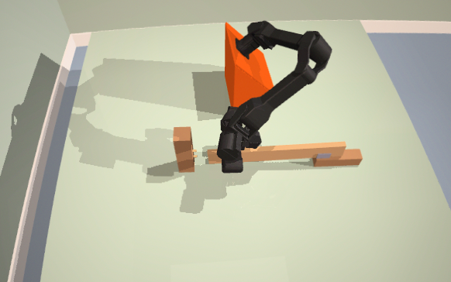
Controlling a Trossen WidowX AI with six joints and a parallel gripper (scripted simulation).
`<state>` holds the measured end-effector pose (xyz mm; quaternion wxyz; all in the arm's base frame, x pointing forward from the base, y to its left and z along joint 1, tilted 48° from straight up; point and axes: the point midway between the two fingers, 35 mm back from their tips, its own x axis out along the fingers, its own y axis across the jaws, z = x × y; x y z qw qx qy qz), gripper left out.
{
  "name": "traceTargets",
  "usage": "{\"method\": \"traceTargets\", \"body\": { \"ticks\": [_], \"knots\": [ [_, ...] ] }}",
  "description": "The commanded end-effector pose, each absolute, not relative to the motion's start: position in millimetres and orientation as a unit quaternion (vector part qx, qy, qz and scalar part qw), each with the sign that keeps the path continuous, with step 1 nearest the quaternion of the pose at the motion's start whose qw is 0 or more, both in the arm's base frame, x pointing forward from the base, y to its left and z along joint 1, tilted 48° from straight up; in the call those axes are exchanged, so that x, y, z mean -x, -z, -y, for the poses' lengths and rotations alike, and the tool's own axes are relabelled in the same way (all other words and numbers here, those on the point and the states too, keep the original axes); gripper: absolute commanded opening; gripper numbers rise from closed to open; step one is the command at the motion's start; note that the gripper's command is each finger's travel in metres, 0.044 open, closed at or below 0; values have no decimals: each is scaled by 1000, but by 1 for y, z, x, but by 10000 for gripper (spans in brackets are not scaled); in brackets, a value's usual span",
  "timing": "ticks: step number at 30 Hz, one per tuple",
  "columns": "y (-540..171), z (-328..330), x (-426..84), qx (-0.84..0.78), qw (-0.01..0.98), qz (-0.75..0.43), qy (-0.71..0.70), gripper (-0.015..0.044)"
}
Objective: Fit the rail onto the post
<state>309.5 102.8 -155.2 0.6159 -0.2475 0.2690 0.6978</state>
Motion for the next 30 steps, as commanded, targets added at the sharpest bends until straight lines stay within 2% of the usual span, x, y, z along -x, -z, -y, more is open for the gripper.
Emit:
{"method": "traceTargets", "body": {
  "ticks": [1,30],
  "knots": [
    [151,-99,-316,250,622,-264,-694,0],
    [141,-88,-318,251,622,-264,-693,0]
  ]
}}
